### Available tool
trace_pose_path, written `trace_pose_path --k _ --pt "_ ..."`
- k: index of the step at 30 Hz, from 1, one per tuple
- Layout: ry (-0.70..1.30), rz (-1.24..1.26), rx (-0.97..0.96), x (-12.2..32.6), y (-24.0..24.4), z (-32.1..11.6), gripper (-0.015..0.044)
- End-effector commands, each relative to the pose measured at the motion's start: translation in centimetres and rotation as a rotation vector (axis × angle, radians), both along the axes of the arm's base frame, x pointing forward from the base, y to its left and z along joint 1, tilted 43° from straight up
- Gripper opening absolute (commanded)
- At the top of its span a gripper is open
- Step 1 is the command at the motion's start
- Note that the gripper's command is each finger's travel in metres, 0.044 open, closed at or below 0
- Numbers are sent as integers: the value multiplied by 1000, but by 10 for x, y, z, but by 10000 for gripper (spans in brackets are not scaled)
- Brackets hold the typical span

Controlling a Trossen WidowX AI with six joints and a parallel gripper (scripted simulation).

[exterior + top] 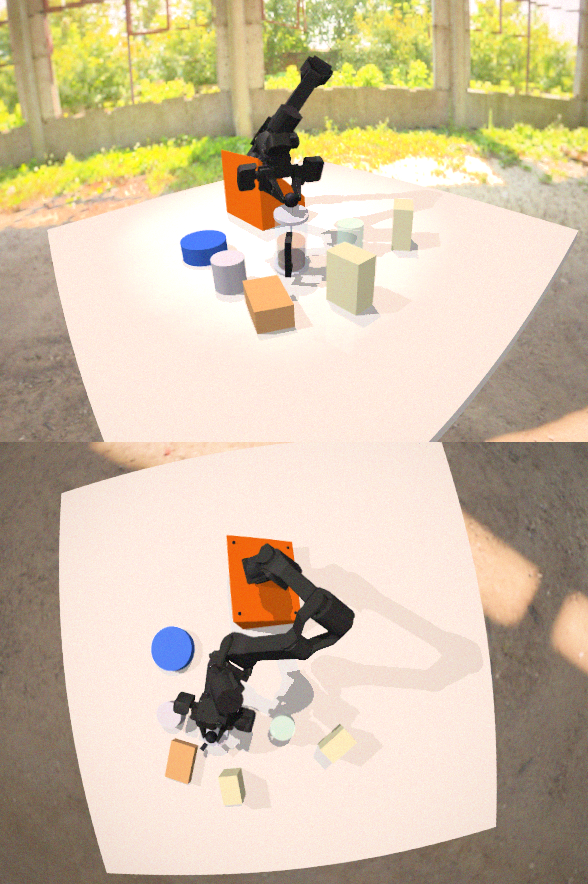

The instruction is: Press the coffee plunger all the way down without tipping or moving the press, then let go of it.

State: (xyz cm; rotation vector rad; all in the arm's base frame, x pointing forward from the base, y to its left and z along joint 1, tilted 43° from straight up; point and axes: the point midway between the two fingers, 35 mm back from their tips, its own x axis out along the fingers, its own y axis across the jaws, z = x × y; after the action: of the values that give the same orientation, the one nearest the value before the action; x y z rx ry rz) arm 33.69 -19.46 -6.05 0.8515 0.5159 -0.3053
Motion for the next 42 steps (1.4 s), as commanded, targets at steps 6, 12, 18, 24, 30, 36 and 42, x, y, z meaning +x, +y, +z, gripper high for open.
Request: trace_pose_path --k 6,12,18,24,30,36,42 --pt "0 0 0 0 0 0 120" --pt "0 0 0 0 0 0 146" --pt "0 0 0 0 0 0 304" --pt "0 0 0 0 0 0 440" --pt "4 2 -1 -5 -7 10 440" --pt "9 8 3 -34 -27 58 440" --pt "9 8 5 -45 -30 69 440"
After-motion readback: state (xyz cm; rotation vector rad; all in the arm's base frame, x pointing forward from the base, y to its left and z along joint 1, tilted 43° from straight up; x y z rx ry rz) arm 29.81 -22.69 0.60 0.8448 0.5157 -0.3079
